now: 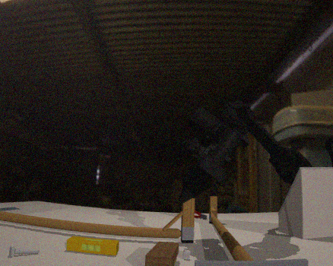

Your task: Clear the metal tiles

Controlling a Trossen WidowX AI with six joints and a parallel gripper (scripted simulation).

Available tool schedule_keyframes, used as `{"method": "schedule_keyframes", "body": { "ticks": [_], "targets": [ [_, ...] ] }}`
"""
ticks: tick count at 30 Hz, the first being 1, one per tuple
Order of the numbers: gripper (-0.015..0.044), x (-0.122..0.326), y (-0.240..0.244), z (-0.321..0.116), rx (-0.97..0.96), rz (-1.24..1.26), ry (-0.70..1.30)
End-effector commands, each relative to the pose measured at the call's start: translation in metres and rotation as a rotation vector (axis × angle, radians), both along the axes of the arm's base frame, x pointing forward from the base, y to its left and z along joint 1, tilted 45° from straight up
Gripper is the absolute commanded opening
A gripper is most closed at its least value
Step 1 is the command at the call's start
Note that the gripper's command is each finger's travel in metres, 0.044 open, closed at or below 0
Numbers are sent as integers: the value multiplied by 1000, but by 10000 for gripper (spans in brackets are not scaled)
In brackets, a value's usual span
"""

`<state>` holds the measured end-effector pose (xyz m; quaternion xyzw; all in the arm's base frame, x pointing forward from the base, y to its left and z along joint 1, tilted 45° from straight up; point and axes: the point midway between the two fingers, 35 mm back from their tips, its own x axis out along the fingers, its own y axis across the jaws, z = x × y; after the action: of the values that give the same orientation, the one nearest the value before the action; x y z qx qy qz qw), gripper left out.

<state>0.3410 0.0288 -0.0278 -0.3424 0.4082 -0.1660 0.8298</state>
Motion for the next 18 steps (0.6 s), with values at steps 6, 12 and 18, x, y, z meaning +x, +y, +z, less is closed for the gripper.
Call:
{"method": "schedule_keyframes", "body": {
  "ticks": [6, 12, 18],
  "targets": [
    [0, -7, 0, 4, 4, 1, -18],
    [0, -9, -2, 6, 4, 0, -18],
    [0, -10, -8, 11, 3, -2, -18]
  ]
}}
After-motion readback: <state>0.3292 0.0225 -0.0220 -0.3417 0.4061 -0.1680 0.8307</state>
